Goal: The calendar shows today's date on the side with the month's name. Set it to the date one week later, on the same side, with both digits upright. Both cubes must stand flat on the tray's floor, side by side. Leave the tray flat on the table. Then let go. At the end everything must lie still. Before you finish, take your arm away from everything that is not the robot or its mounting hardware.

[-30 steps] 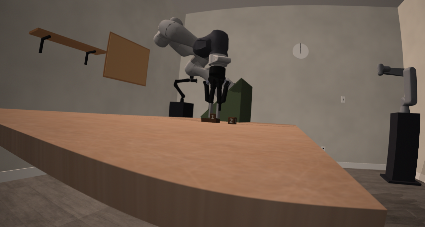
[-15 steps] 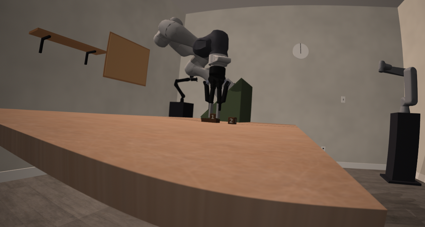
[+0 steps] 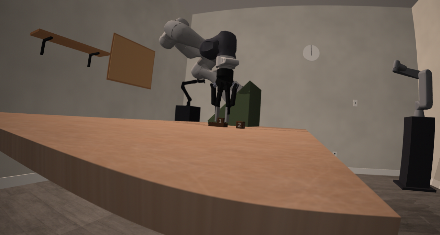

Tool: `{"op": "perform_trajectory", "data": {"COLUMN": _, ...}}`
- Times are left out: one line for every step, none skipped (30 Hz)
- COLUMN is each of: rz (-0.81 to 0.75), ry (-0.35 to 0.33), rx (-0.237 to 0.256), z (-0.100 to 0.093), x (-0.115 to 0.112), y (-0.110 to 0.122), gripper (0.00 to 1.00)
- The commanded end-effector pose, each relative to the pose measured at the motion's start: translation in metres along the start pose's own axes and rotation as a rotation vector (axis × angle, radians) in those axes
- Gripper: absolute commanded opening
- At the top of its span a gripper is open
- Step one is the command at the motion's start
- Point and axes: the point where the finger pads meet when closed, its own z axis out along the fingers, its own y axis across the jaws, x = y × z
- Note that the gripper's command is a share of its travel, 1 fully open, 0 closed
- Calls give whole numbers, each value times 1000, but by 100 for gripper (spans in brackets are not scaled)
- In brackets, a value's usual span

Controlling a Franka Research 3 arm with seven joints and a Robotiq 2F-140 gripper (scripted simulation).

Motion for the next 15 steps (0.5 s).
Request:
{"op": "perform_trajectory", "data": {"rz": 8, "ry": 1, "rx": 3, "z": 1, "x": 1, "y": -1, "gripper": 28}}
{"op": "perform_trajectory", "data": {"rz": 8, "ry": 1, "rx": 3, "z": 1, "x": 1, "y": -1, "gripper": 28}}
{"op": "perform_trajectory", "data": {"rz": 8, "ry": 1, "rx": 3, "z": 1, "x": 1, "y": -1, "gripper": 28}}
{"op": "perform_trajectory", "data": {"rz": 8, "ry": 1, "rx": 3, "z": 1, "x": 1, "y": -1, "gripper": 28}}
{"op": "perform_trajectory", "data": {"rz": 8, "ry": 1, "rx": 3, "z": 1, "x": 1, "y": -1, "gripper": 28}}
{"op": "perform_trajectory", "data": {"rz": 8, "ry": 1, "rx": 3, "z": 1, "x": 1, "y": -1, "gripper": 28}}
{"op": "perform_trajectory", "data": {"rz": 8, "ry": 1, "rx": 3, "z": 1, "x": 1, "y": -1, "gripper": 28}}
{"op": "perform_trajectory", "data": {"rz": 8, "ry": 1, "rx": 3, "z": 1, "x": 1, "y": -1, "gripper": 28}}
{"op": "perform_trajectory", "data": {"rz": 8, "ry": 1, "rx": 3, "z": 1, "x": 1, "y": -1, "gripper": 28}}
{"op": "perform_trajectory", "data": {"rz": 8, "ry": 1, "rx": 3, "z": 1, "x": 1, "y": -1, "gripper": 28}}
{"op": "perform_trajectory", "data": {"rz": 8, "ry": 1, "rx": 3, "z": 1, "x": 1, "y": -1, "gripper": 28}}
{"op": "perform_trajectory", "data": {"rz": 8, "ry": 1, "rx": 3, "z": 0, "x": 1, "y": -1, "gripper": 28}}
{"op": "perform_trajectory", "data": {"rz": 8, "ry": 1, "rx": 3, "z": 0, "x": 1, "y": -1, "gripper": 28}}
{"op": "perform_trajectory", "data": {"rz": 8, "ry": 1, "rx": 3, "z": -1, "x": 1, "y": -1, "gripper": 28}}
{"op": "perform_trajectory", "data": {"rz": 8, "ry": 1, "rx": 3, "z": -2, "x": 1, "y": -1, "gripper": 28}}
